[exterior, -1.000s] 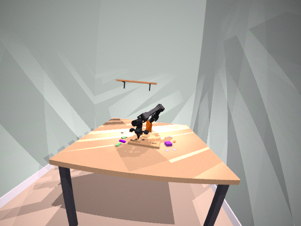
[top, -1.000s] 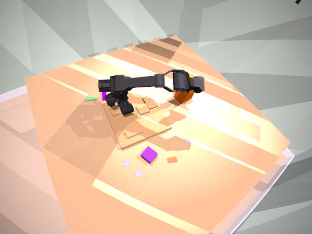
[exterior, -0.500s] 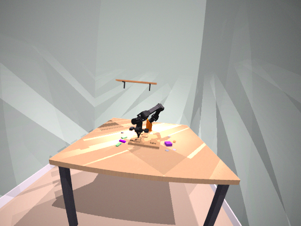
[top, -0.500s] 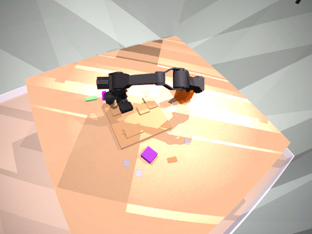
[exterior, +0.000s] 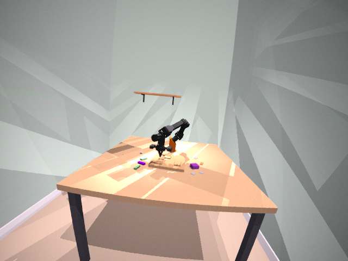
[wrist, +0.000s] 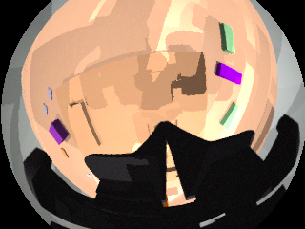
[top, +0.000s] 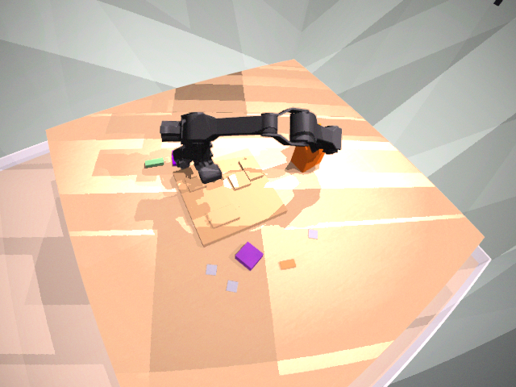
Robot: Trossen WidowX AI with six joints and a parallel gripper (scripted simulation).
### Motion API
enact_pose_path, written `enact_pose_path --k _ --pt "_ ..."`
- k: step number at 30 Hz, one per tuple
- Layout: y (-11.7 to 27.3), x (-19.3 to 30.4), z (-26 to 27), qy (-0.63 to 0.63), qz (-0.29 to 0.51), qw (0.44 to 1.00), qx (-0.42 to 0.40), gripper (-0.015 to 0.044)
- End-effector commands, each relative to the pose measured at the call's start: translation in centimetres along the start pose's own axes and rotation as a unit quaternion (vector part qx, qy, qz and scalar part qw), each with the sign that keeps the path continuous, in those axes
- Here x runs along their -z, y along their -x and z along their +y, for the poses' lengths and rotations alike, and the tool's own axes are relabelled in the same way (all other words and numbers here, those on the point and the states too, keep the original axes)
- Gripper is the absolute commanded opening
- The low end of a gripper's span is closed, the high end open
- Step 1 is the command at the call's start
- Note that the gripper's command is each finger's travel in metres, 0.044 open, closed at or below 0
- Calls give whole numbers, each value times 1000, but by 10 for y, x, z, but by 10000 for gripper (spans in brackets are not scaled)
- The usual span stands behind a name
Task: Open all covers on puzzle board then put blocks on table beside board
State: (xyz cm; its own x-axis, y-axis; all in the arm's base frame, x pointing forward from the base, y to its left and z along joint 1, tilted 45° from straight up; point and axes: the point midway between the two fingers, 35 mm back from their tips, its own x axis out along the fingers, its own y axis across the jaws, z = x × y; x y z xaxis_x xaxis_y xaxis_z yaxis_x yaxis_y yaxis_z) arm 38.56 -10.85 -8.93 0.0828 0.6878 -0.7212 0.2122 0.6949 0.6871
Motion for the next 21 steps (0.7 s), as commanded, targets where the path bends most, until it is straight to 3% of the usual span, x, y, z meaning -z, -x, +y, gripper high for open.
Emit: enact_pose_path --k 1,6,11,21 --pt "6 -1 0 2 0 1000 2 0" --pt "6 3 0 24 0 1000 0 0" --pt "11 26 -1 204 1 979 2 0" --pt "18 80 -2 548 4 837 1 0"
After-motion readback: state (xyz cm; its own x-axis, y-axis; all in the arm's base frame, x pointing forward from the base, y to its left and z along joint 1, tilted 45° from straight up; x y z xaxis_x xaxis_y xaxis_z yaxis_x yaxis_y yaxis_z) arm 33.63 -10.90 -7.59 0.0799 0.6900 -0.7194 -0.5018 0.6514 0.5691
